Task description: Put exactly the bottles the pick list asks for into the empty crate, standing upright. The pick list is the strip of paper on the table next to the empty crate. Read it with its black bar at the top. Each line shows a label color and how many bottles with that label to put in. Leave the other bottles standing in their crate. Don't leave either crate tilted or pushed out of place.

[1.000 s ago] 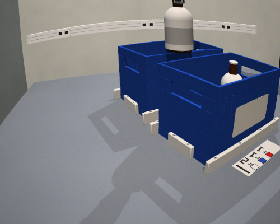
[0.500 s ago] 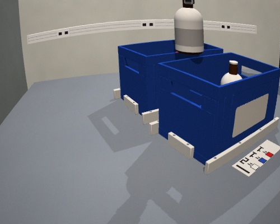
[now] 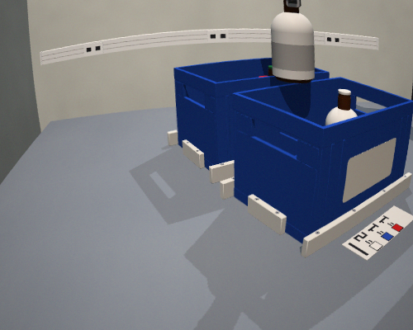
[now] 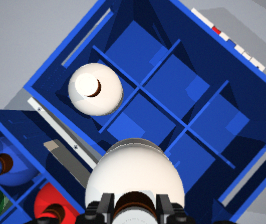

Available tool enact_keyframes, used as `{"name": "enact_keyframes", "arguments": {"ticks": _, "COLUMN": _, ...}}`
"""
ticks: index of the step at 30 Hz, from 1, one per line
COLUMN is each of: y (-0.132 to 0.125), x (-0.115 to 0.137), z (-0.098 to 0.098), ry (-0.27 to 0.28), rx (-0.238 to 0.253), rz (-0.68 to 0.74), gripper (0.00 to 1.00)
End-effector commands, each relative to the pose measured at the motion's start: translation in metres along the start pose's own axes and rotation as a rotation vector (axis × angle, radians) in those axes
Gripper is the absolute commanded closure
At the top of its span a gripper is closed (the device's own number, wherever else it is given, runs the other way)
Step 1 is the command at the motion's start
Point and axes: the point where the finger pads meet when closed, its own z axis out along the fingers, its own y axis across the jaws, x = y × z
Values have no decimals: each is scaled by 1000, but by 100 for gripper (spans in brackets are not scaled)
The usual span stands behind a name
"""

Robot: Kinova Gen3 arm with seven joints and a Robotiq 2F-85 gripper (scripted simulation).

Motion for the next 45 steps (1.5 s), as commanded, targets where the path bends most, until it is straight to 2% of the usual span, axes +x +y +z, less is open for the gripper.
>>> {"name": "enact_keyframes", "arguments": {"ticks": 1, "y": 2, "x": 5, "z": -1, "ry": -1, "rx": -1, "rz": 0, "gripper": 90}}
{"name": "enact_keyframes", "arguments": {"ticks": 17, "y": 11, "x": 35, "z": 0, "ry": -1, "rx": -1, "rz": 0, "gripper": 90}}
{"name": "enact_keyframes", "arguments": {"ticks": 45, "y": 11, "x": 38, "z": 0, "ry": -1, "rx": -1, "rz": 0, "gripper": 90}}
